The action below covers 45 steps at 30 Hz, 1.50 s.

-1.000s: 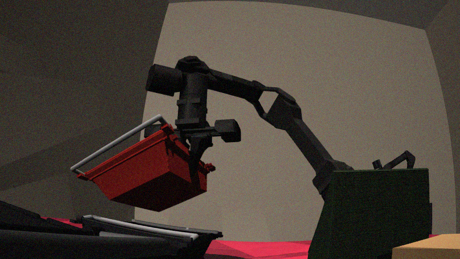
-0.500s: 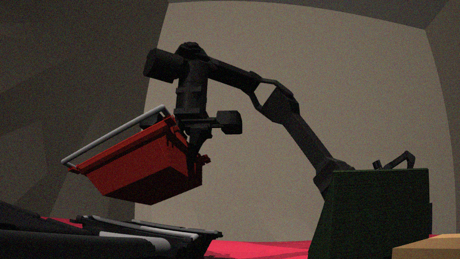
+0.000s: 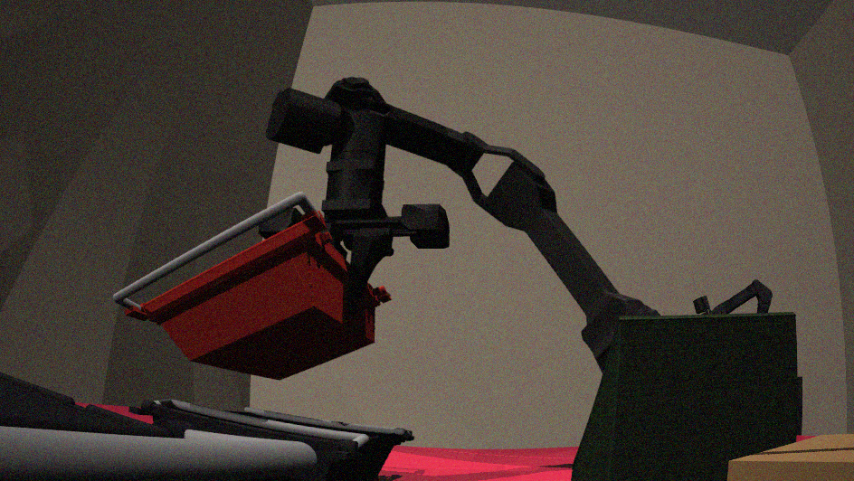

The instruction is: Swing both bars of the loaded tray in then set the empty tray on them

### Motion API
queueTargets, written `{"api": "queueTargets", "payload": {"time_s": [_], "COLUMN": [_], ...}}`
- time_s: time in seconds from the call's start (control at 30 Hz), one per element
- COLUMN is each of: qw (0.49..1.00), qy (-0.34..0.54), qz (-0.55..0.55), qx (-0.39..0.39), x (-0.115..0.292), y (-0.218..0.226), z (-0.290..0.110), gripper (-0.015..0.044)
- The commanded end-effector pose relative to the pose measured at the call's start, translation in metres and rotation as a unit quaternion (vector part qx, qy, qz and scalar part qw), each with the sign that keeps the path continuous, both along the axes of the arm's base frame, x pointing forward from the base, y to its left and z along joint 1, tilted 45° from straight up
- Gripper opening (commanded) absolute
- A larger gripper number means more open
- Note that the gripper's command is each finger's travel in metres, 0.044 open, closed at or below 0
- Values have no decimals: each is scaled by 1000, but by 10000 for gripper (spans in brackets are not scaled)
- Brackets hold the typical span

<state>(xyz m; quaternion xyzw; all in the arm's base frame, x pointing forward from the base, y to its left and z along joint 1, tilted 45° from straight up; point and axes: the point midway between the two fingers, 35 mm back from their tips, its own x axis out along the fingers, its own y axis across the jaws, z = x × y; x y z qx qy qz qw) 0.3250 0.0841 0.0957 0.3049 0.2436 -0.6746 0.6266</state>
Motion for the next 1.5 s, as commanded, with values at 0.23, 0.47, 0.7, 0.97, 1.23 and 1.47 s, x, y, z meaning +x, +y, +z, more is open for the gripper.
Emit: {"api": "queueTargets", "payload": {"time_s": [0.23,0.47,0.7,0.97,1.23,1.47], "qw": [1000,1000,1000,1000,1000,1000], "qy": [-10,-10,-10,-10,-10,-10], "qz": [7,7,7,7,7,7], "qx": [-1,-1,-1,0,0,0], "x": [2,2,2,3,3,3], "y": [5,5,5,1,-7,-14], "z": [4,3,3,-1,-10,-17], "gripper": [0,0,0,0,0,0]}}
